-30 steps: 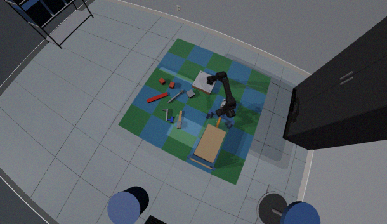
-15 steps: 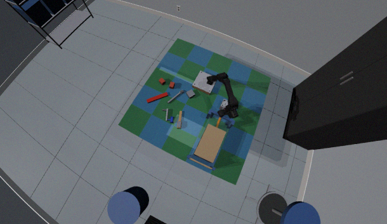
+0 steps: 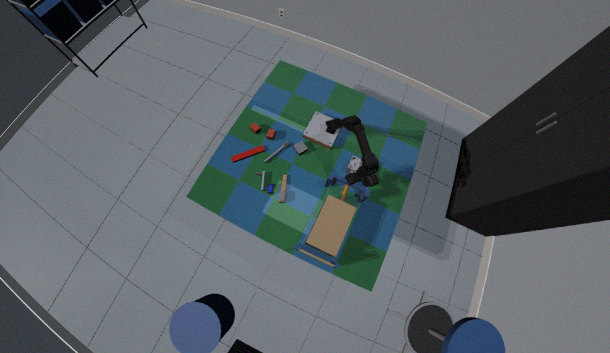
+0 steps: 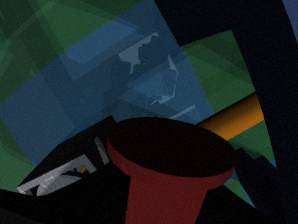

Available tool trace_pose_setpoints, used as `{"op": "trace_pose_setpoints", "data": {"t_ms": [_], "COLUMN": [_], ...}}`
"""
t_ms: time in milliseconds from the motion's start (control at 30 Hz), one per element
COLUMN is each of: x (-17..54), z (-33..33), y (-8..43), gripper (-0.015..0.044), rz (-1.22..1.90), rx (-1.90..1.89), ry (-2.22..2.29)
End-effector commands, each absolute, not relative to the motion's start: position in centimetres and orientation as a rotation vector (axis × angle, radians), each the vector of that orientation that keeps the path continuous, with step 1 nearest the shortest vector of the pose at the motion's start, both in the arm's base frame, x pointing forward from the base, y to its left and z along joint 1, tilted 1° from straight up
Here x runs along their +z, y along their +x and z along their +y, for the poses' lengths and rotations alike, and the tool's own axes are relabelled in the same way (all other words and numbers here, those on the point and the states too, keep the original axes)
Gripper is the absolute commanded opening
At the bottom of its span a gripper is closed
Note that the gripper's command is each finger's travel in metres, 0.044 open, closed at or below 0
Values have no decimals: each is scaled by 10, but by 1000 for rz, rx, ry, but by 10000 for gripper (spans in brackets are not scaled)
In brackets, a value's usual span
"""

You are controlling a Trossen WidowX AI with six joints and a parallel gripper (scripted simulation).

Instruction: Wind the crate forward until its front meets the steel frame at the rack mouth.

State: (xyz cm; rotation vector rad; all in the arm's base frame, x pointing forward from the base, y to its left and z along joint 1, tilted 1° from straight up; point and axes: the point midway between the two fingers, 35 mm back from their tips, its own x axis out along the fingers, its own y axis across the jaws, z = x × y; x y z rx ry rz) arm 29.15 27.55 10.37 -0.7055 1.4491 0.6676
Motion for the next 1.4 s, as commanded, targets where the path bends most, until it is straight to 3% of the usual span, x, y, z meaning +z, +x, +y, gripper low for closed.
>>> {"op": "trace_pose_setpoints", "data": {"t_ms": [0, 1367], "x": [103, 104], "z": [296, 334], "y": [279, 240], "gripper": [0, 0], "rz": [1443, 1445], "rx": [715, 718], "ry": [-700, -697]}}
